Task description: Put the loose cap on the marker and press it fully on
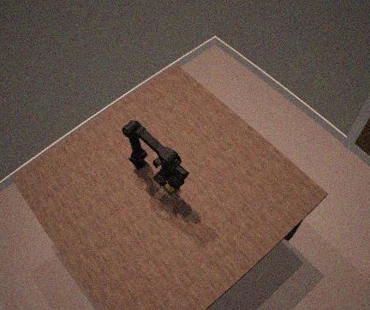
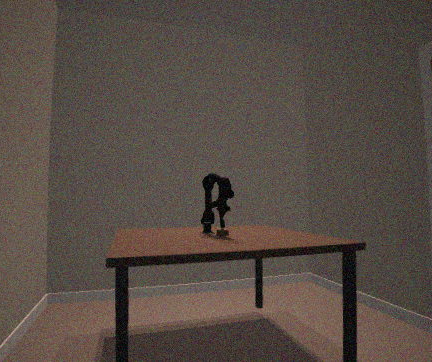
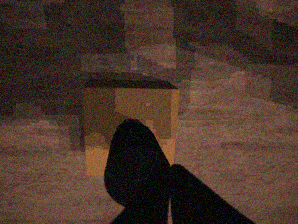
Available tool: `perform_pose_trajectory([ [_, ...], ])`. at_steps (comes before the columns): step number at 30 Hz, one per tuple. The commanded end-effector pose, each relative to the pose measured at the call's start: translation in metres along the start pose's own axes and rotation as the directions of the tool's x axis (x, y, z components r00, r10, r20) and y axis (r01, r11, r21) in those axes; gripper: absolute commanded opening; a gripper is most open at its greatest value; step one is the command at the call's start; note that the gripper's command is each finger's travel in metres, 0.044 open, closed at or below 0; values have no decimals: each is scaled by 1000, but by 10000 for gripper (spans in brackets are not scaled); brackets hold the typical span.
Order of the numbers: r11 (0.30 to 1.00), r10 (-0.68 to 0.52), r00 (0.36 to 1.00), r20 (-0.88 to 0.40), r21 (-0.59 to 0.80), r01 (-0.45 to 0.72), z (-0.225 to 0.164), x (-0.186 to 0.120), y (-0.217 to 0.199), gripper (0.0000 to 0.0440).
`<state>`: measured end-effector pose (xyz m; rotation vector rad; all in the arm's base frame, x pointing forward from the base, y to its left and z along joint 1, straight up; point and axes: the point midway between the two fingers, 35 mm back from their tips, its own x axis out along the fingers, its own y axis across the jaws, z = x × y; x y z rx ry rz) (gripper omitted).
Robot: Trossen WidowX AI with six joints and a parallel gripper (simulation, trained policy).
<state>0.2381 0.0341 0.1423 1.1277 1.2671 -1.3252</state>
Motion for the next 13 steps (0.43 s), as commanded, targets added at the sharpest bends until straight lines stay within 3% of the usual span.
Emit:
perform_pose_trajectory([
  [1,998,-41,997,-62,-45,38,-12,4,-12,18],
  [13,993,-64,994,-94,-100,55,-5,-13,-39,25],
])
